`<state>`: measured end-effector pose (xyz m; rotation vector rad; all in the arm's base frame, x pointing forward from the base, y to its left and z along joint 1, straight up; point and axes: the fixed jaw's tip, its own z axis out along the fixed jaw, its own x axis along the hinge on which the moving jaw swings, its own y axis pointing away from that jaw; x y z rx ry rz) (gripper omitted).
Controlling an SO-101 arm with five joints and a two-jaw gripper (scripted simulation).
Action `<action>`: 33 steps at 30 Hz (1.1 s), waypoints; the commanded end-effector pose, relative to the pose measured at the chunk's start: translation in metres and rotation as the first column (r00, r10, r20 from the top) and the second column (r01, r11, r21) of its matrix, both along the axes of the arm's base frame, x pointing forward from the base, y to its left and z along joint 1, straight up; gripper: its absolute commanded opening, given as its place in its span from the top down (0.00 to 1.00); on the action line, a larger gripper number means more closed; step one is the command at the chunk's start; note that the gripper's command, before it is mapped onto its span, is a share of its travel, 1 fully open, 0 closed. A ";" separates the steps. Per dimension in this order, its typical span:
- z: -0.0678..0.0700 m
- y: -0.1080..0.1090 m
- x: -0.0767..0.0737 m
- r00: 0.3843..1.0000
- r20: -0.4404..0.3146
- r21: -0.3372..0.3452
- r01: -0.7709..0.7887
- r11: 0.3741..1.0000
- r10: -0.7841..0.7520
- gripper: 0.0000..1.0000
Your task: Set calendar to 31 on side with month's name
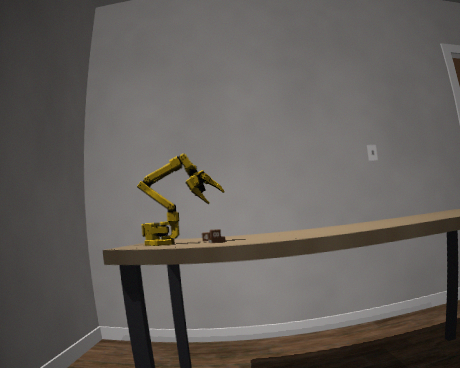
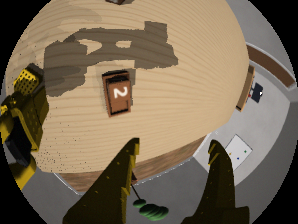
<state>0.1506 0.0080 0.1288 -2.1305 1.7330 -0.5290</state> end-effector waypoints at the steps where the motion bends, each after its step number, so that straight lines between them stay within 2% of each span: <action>1: 0.004 -0.001 0.002 0.999 0.039 -0.003 -0.002 1.000 0.002 0.65; 9: 0.004 -0.001 0.002 0.999 0.035 -0.004 -0.002 1.000 0.002 0.65; 13: -0.001 -0.001 0.003 1.000 -0.004 -0.006 -0.002 1.000 0.002 0.65; 16: -0.009 -0.001 0.003 0.998 -0.066 -0.009 -0.003 1.000 0.002 0.65; 21: -0.027 -0.001 0.002 0.978 -0.209 -0.016 -0.005 1.000 0.001 0.65; 23: -0.027 -0.001 0.002 0.978 -0.209 -0.016 -0.005 1.000 0.001 0.65; 28: -0.044 -0.002 -0.002 0.937 -0.348 -0.023 -0.007 1.000 -0.001 0.65; 33: -0.054 -0.002 -0.005 0.904 -0.428 -0.027 -0.010 1.000 -0.003 0.65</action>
